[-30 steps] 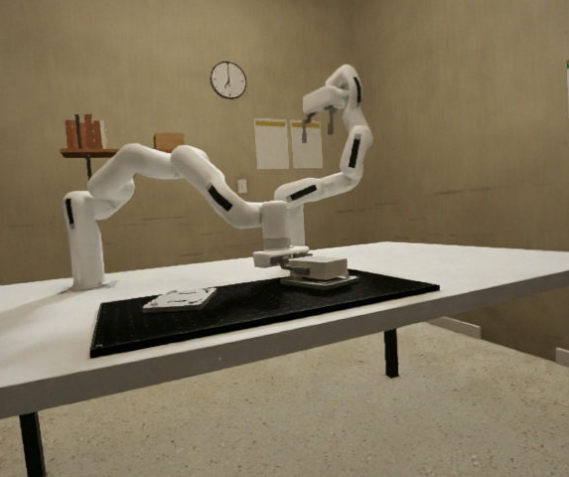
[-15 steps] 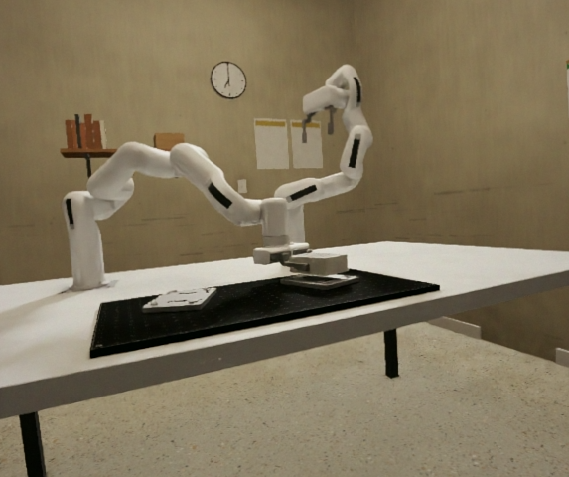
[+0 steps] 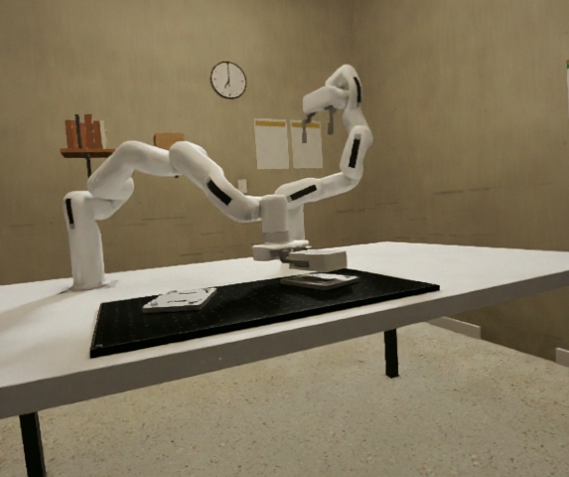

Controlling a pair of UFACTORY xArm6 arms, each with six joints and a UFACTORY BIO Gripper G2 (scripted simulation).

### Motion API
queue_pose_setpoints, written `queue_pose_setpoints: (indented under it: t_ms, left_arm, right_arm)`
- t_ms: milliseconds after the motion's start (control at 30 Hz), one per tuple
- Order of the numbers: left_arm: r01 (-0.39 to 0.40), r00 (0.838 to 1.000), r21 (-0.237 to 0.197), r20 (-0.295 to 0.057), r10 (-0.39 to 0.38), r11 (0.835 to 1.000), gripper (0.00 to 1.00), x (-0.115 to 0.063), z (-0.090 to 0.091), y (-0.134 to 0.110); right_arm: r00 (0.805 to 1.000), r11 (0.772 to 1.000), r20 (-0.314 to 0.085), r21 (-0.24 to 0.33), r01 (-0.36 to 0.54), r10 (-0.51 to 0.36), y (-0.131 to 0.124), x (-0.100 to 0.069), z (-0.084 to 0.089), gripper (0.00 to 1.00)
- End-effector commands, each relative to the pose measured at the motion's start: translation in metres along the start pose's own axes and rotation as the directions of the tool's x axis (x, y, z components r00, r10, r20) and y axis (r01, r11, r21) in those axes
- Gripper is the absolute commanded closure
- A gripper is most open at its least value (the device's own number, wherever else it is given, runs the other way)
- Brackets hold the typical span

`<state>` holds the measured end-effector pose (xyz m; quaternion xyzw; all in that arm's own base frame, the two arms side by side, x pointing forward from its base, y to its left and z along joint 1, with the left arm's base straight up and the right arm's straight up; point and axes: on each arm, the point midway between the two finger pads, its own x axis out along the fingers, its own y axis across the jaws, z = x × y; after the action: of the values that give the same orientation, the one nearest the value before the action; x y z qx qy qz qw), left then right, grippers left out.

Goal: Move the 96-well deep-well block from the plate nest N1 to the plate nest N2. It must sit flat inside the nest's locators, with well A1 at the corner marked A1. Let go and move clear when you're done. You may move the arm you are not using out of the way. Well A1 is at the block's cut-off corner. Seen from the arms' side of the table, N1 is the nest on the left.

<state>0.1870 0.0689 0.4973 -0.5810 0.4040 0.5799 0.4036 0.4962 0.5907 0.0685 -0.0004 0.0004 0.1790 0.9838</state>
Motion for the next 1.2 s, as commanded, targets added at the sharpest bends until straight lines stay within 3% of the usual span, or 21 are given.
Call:
queue_pose_setpoints:
  t_ms: [0,1167]
  left_arm:
    - [0.001,1.0,0.0,0.0,-0.001,1.0,0.0,0.0,0.0,0.0]
    - [0.001,1.0,0.0,0.0,-0.001,1.0,0.0,0.0,0.0,0.0]
  right_arm:
    - [1.0,1.0,0.005,0.004,0.0,0.0,0.001,0.001,0.009,1.0]
    - [1.0,1.0,0.005,0.004,0.0,0.0,0.001,0.001,0.057,1.0]
